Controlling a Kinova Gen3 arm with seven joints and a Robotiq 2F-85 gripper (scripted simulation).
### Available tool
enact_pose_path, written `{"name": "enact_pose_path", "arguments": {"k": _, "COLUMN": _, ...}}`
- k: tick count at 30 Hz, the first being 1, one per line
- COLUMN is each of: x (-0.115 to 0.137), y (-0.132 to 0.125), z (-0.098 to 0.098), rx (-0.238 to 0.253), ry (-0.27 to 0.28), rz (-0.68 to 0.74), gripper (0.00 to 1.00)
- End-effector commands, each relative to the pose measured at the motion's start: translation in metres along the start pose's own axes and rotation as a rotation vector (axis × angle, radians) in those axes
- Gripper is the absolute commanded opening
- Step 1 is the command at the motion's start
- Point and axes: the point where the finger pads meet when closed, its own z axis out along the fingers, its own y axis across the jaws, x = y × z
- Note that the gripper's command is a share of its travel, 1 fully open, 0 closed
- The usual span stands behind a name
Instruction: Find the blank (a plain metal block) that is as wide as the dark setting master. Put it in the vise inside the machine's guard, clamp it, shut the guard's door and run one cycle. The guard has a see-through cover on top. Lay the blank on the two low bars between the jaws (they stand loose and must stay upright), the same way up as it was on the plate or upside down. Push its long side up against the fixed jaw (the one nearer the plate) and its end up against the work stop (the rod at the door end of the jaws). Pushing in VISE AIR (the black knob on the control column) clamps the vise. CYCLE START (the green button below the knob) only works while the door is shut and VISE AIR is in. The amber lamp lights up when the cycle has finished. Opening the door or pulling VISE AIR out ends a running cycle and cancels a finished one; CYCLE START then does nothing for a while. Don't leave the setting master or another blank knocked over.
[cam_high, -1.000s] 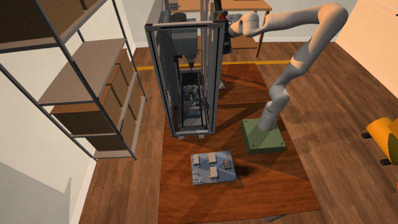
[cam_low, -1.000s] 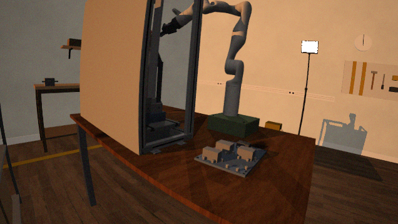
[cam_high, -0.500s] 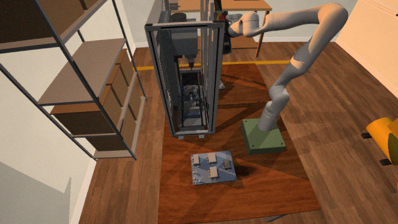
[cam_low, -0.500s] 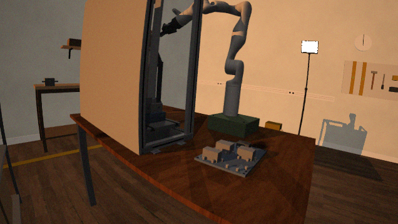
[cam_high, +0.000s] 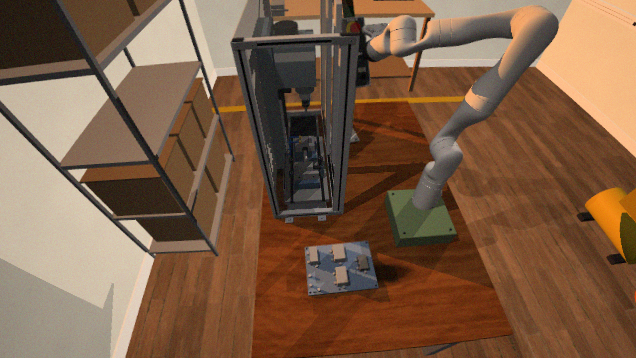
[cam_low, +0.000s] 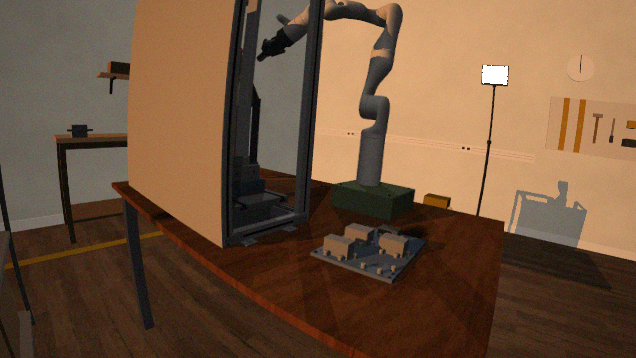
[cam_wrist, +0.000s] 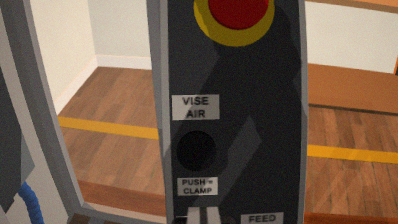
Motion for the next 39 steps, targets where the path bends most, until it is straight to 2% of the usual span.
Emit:
{"name": "enact_pose_path", "arguments": {"k": 1, "x": -0.029, "y": 0.010, "z": -0.011, "rx": -0.003, "ry": -0.159, "rz": 0.001, "gripper": 0.10}}
{"name": "enact_pose_path", "arguments": {"k": 12, "x": -0.029, "y": 0.010, "z": -0.011, "rx": -0.003, "ry": -0.159, "rz": 0.001, "gripper": 0.10}}
{"name": "enact_pose_path", "arguments": {"k": 17, "x": -0.074, "y": 0.024, "z": -0.028, "rx": -0.003, "ry": -0.388, "rz": 0.001, "gripper": 0.10}}
{"name": "enact_pose_path", "arguments": {"k": 29, "x": -0.074, "y": 0.024, "z": -0.028, "rx": -0.003, "ry": -0.388, "rz": 0.001, "gripper": 0.10}}
{"name": "enact_pose_path", "arguments": {"k": 34, "x": -0.085, "y": 0.027, "z": -0.031, "rx": -0.003, "ry": -0.618, "rz": 0.001, "gripper": 0.10}}
{"name": "enact_pose_path", "arguments": {"k": 39, "x": -0.085, "y": 0.027, "z": -0.031, "rx": -0.003, "ry": -0.618, "rz": 0.001, "gripper": 0.10}}
